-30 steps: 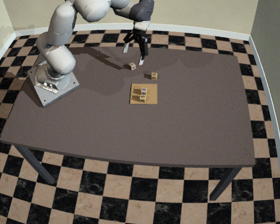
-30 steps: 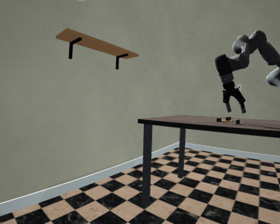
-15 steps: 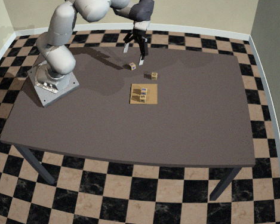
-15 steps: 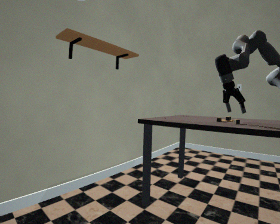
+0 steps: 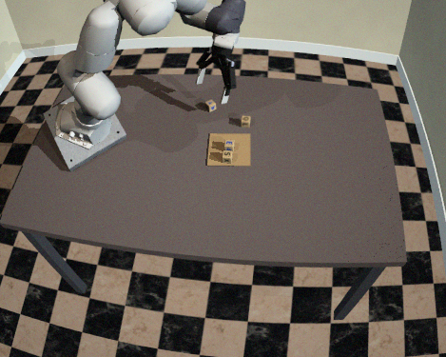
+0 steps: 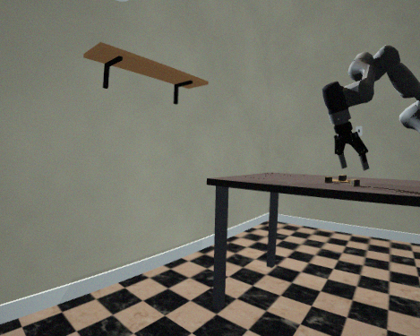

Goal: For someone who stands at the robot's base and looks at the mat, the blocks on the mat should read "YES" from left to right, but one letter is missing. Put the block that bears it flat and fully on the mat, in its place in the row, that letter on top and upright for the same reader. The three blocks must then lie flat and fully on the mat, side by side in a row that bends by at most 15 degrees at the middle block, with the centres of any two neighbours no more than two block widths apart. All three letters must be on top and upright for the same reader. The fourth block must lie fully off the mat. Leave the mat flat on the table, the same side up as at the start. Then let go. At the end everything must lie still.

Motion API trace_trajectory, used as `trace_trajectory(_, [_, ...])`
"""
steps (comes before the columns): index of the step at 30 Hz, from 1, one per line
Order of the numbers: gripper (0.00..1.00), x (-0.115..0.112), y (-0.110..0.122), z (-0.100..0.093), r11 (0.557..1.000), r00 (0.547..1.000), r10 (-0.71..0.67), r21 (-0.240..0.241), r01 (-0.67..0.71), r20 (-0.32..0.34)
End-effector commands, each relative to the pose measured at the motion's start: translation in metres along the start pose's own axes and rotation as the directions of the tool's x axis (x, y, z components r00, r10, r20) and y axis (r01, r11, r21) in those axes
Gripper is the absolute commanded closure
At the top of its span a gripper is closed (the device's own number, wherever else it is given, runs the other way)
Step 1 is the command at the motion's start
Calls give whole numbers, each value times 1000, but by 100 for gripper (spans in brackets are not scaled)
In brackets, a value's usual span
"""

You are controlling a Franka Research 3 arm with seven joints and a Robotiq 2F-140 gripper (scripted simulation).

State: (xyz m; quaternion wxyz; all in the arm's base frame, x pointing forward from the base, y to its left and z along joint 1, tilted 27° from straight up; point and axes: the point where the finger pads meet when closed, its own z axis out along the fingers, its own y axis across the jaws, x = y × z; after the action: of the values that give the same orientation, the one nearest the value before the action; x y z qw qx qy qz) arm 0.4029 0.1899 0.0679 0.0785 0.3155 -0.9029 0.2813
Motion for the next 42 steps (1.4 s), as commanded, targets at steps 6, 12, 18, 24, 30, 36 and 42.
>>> trace_trajectory(6, [0, 0, 0, 1, 1000, 1000, 3, 1, -3, 0])
trace_trajectory(12, [0, -1, -7, -1, 1000, 1000, -20, -6, 20, -4])
trace_trajectory(18, [0, -4, -36, -10, 991, 992, -125, -42, 124, -15])
trace_trajectory(24, [0, -5, -49, -15, 983, 985, -175, -61, 173, -15])
trace_trajectory(30, [0, -6, -65, -21, 970, 973, -231, -83, 230, -11])
trace_trajectory(36, [0, -6, -79, -26, 953, 959, -285, -104, 283, -2])
trace_trajectory(42, [0, -5, -94, -31, 934, 941, -338, -124, 336, 10])
